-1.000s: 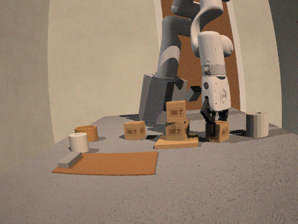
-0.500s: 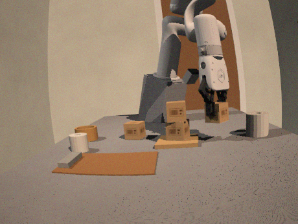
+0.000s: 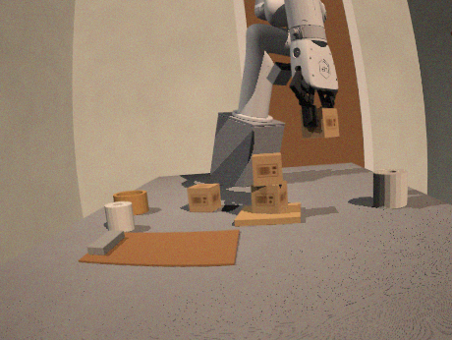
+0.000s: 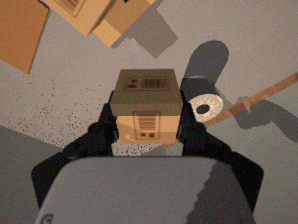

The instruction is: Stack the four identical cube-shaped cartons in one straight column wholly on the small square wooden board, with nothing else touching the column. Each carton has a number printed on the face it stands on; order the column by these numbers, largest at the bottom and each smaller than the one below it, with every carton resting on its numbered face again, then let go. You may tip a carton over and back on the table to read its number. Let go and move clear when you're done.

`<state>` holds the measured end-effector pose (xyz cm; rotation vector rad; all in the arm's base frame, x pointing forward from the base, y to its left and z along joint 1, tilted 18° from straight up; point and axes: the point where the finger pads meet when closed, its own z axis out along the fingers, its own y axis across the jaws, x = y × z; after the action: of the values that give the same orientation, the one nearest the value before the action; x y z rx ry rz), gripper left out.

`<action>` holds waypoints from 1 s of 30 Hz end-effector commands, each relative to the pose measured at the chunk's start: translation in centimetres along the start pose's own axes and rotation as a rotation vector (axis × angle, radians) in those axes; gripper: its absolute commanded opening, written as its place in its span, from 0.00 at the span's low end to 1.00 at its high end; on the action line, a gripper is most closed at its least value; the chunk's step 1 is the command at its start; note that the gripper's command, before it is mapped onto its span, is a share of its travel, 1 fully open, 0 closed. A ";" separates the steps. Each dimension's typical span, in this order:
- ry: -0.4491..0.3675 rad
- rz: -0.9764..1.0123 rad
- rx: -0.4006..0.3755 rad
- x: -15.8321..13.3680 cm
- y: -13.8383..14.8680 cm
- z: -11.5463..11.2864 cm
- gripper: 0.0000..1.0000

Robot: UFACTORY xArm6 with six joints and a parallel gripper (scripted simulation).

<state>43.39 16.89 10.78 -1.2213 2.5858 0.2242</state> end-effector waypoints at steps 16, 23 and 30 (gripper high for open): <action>0.000 0.002 0.000 8.7 -6.5 1.1 0.00; 0.001 0.002 0.000 8.7 -6.5 1.4 0.00; 0.002 0.002 0.000 8.7 -6.5 2.4 0.00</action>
<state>43.34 6.90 6.03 -1.2204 2.5915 0.2253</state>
